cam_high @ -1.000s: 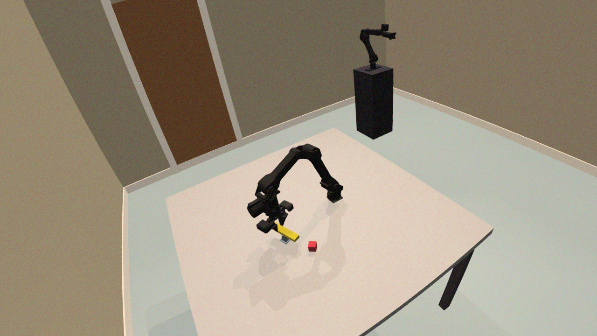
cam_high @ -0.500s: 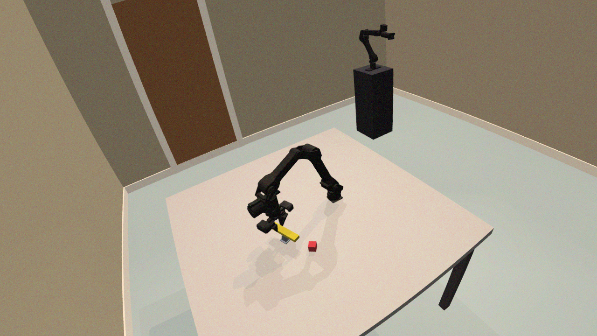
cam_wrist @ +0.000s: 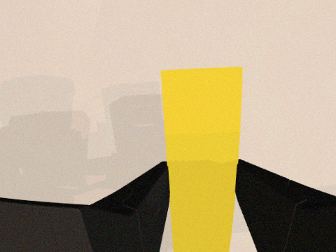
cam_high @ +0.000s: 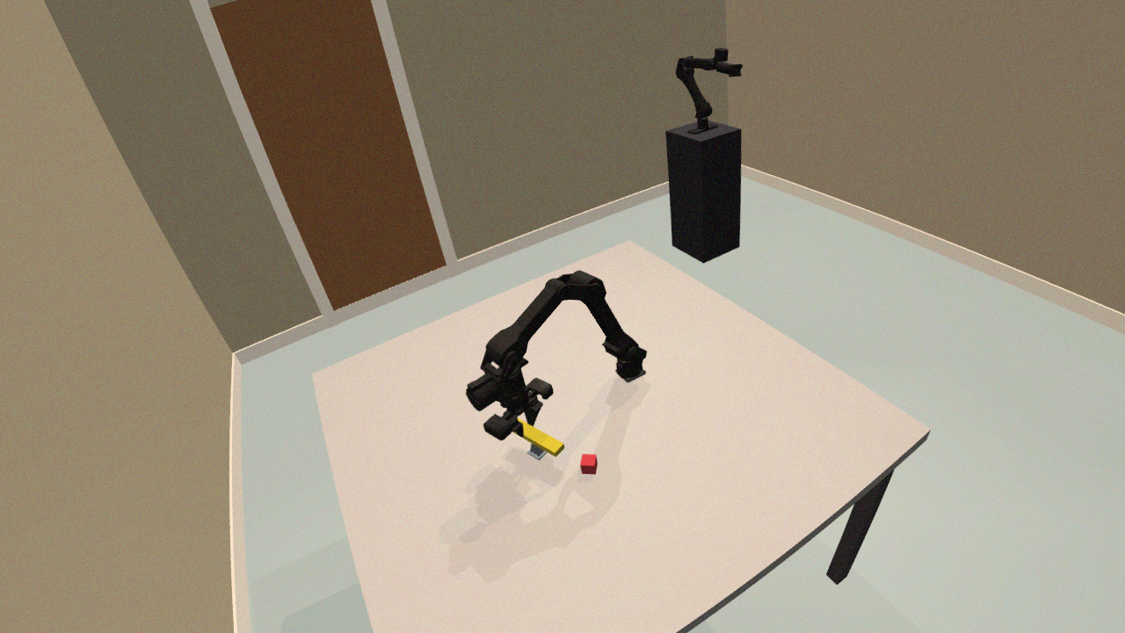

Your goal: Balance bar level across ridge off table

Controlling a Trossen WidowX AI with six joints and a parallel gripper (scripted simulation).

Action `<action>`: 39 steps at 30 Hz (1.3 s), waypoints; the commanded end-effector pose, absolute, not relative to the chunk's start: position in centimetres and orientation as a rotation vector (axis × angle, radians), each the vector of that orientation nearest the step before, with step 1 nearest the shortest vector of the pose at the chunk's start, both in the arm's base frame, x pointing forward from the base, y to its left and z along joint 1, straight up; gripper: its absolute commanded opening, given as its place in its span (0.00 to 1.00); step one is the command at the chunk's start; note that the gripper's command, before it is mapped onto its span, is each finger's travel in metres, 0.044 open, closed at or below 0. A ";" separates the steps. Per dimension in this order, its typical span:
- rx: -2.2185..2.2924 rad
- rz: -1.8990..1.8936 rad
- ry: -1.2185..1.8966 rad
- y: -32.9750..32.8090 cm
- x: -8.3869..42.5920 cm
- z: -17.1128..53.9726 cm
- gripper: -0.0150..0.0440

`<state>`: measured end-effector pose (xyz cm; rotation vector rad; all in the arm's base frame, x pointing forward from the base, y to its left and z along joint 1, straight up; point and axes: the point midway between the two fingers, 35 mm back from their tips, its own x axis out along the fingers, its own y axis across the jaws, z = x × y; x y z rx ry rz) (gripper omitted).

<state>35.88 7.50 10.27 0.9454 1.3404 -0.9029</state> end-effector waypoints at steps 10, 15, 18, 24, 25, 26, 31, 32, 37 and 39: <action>0.949 -0.906 1.336 7.5 35.9 10.1 0.25; 0.949 -0.906 1.336 7.5 35.9 10.1 0.25; 0.949 -0.906 1.336 7.5 35.9 10.1 0.25; 0.949 -0.906 1.336 7.5 35.9 10.0 0.25; 0.949 -0.906 1.336 7.5 35.9 10.0 0.25; 0.949 -0.906 1.336 7.5 35.9 10.0 0.25; 0.949 -0.906 1.336 7.5 35.9 10.0 0.25; 0.949 -0.906 1.336 7.5 35.9 9.9 0.25; 0.949 -0.906 1.336 7.5 35.9 9.9 0.25; 0.949 -0.906 1.336 7.5 35.9 9.9 0.25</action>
